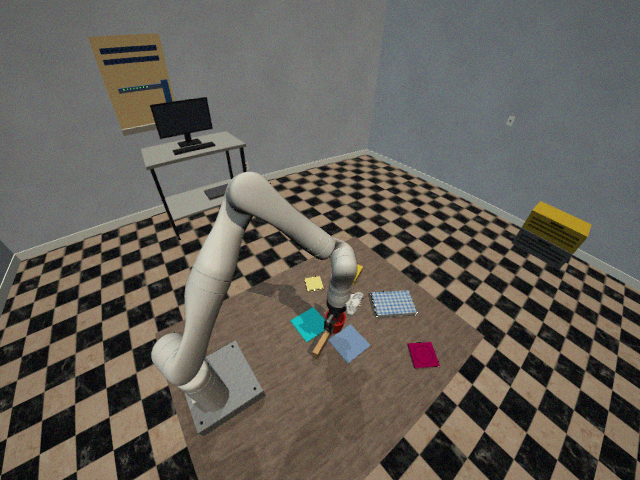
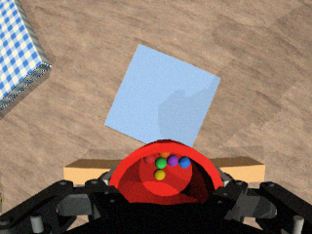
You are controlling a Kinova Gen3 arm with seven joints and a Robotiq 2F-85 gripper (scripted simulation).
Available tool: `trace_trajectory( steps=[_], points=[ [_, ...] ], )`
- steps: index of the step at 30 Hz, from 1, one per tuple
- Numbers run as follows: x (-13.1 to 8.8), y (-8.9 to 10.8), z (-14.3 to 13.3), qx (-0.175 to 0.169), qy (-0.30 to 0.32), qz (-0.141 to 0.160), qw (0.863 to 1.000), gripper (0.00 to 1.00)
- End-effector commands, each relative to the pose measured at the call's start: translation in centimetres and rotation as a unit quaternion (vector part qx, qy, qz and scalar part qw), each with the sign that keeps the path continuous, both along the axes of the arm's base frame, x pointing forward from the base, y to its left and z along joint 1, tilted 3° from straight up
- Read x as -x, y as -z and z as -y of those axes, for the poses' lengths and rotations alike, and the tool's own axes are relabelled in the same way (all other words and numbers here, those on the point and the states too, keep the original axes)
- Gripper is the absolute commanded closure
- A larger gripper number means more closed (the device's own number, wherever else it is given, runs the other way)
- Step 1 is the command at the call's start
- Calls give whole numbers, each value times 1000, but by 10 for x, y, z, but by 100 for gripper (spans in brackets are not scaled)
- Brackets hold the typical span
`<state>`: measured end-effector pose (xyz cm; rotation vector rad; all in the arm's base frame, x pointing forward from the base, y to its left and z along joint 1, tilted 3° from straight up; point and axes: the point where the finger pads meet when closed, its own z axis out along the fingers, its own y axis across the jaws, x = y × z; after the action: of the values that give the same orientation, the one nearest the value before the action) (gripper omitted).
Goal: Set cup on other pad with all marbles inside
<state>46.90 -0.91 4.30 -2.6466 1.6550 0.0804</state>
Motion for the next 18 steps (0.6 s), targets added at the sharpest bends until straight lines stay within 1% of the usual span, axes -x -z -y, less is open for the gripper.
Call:
trace_trajectory(
  steps=[1, 3, 11, 18],
  points=[
    [6, -5, -21, -2, -10, 3, 1000, 18],
    [6, -5, -21, -2, -10, 3, 1000, 18],
    [24, -7, -54, -2, -10, 3, 1000, 18],
    [36, -8, -76, -2, -10, 3, 1000, 18]
  ],
)
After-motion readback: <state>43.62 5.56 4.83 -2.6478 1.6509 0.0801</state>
